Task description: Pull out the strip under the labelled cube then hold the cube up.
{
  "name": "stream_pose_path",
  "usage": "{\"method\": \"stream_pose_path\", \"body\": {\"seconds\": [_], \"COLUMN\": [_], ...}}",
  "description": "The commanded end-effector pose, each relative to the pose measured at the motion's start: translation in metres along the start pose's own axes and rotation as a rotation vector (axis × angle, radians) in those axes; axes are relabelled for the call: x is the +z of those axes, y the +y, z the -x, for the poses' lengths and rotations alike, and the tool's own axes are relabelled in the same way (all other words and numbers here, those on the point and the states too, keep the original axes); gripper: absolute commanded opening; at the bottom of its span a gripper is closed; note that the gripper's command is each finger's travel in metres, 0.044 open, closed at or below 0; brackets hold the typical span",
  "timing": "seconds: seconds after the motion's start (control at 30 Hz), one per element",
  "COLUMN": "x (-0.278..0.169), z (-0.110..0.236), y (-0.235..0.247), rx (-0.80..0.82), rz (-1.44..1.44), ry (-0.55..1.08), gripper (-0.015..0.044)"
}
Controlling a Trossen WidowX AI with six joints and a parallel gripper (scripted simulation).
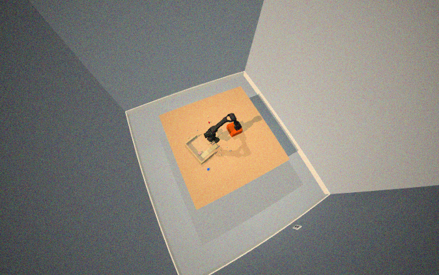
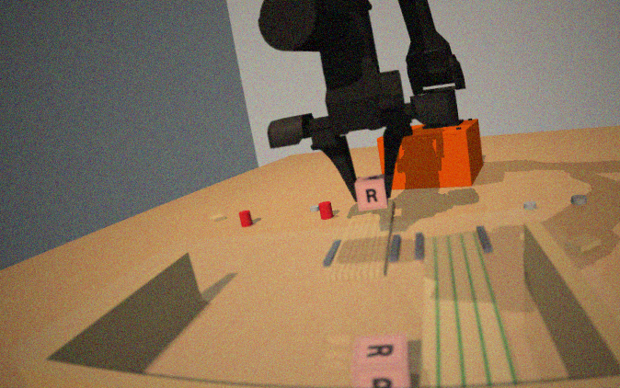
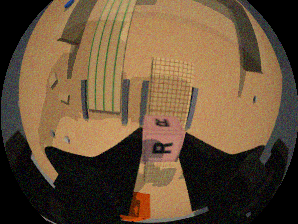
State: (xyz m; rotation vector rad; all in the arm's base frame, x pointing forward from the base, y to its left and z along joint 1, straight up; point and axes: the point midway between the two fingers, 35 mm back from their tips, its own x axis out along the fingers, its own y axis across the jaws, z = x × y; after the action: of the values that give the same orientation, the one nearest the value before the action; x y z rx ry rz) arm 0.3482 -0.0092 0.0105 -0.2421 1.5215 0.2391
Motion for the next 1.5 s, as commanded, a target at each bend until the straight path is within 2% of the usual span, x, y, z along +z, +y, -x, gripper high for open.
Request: {"method": "stream_pose_path", "body": {"seconds": [0.0,0.37,0.6,1.47], "x": [-0.014,-0.041,-0.04,-0.04], "z": [0.0,0.0,0.035,0.035], "y": [0.004,0.014,0.014,0.014], "rx": [-0.004,-0.003,-0.003,-0.003], "rz": [-0.004,-0.004,-0.004,-0.004], "ry": [0.004,0.006,0.006,0.006], "gripper": [0.0,0.0,0.0,0.0]}}
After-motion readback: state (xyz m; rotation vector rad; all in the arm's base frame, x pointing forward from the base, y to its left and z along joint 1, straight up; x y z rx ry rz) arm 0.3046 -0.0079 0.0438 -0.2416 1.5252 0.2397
